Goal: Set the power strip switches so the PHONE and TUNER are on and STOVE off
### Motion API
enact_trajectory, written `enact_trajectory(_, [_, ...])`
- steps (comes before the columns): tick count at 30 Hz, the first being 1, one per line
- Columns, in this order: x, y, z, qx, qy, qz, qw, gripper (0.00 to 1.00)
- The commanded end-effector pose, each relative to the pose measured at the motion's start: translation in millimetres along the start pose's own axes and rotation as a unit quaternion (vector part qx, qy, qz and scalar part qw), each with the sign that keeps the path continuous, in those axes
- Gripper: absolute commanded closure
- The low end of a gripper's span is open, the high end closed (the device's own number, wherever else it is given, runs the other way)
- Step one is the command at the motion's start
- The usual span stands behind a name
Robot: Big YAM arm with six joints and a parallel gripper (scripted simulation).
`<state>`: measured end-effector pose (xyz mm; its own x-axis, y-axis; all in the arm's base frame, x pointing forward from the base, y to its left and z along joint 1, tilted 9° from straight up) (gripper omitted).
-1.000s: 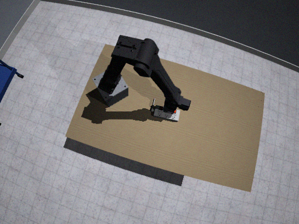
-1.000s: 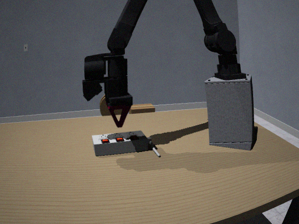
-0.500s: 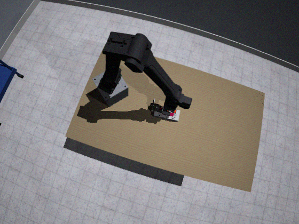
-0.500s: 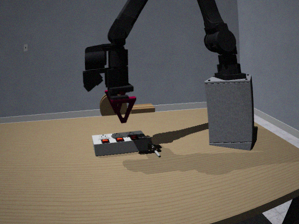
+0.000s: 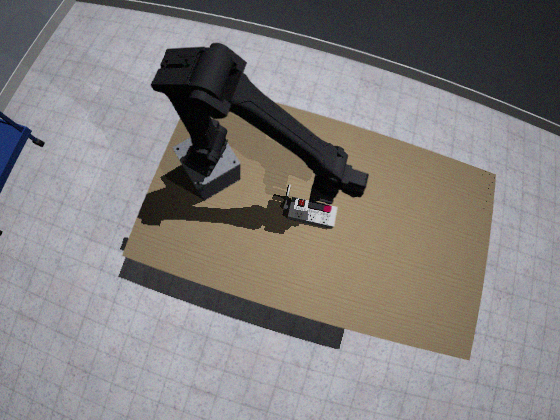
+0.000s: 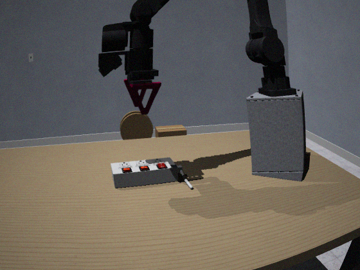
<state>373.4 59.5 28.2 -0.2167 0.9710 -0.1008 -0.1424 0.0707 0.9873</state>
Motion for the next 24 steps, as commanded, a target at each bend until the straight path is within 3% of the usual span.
enact_trajectory(1, [1.3,25.0,23.5,-0.027,-0.007,-0.001,1.0,0.0])
enact_trajectory(24, [-0.3,23.7,20.8,-0.024,-0.009,-0.001,1.0,0.0])
Point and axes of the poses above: the point where the finger pads meet when closed, its own y axis back along the fingers, its own x axis across the jaws, z = x × y, the point moved 1 cm from there along y, back along the fingers, and after that the axes turned 2 degrees about -y, right-handed, at the moved point
